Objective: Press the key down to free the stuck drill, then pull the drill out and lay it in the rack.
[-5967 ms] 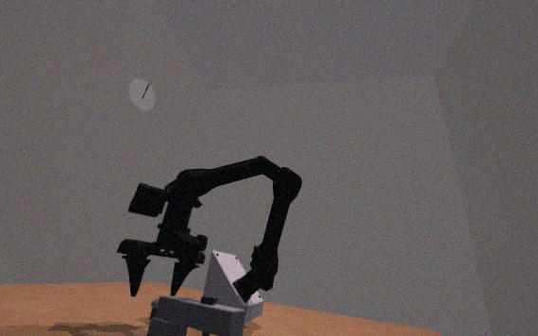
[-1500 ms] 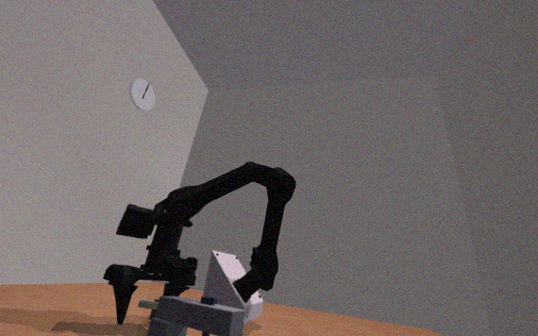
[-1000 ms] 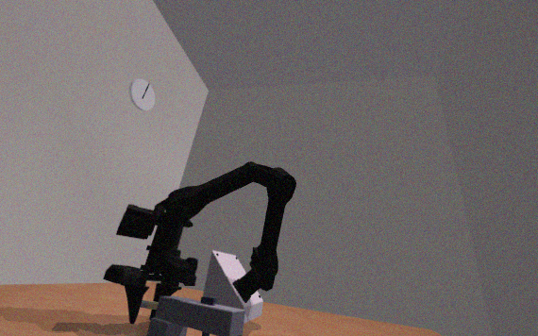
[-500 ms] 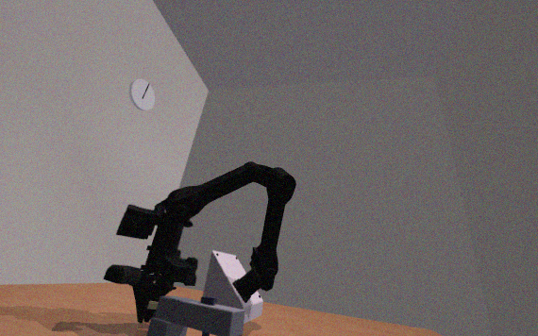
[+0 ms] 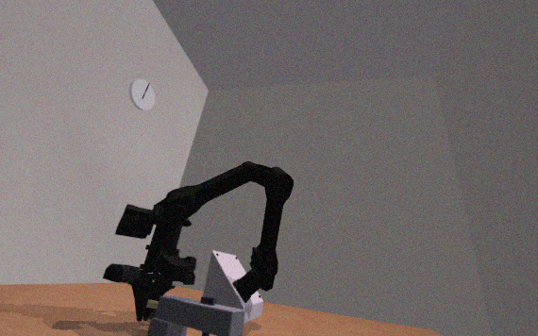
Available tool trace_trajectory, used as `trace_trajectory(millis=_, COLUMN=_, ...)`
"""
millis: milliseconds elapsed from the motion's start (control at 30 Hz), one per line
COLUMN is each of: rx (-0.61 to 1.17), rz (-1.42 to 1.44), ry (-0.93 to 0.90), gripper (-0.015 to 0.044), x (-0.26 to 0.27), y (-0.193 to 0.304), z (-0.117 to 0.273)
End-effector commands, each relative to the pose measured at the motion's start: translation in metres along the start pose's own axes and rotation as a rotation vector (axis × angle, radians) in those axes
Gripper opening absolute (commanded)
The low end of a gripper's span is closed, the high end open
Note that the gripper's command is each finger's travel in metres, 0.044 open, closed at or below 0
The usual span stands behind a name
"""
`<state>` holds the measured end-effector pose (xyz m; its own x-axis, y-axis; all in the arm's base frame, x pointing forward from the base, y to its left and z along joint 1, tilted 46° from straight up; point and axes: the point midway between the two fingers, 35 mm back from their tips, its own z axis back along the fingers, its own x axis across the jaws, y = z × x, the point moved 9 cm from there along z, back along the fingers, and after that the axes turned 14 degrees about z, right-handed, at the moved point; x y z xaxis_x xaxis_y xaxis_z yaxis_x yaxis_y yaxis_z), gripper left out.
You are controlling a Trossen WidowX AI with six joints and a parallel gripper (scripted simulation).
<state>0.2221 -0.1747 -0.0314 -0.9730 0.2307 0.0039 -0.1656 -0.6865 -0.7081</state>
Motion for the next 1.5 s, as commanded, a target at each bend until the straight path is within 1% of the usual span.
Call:
trace_trajectory(millis=0, rx=0.003, rz=0.005, ry=0.000, gripper=0.0000, x=0.001, y=0.005, z=0.000)
trace_trajectory(millis=1267, rx=0.008, rz=0.005, ry=0.000, gripper=0.0000, x=0.015, y=0.061, z=-0.001)
trace_trajectory(millis=1467, rx=0.008, rz=0.005, ry=0.000, gripper=0.0000, x=0.015, y=0.058, z=0.004)
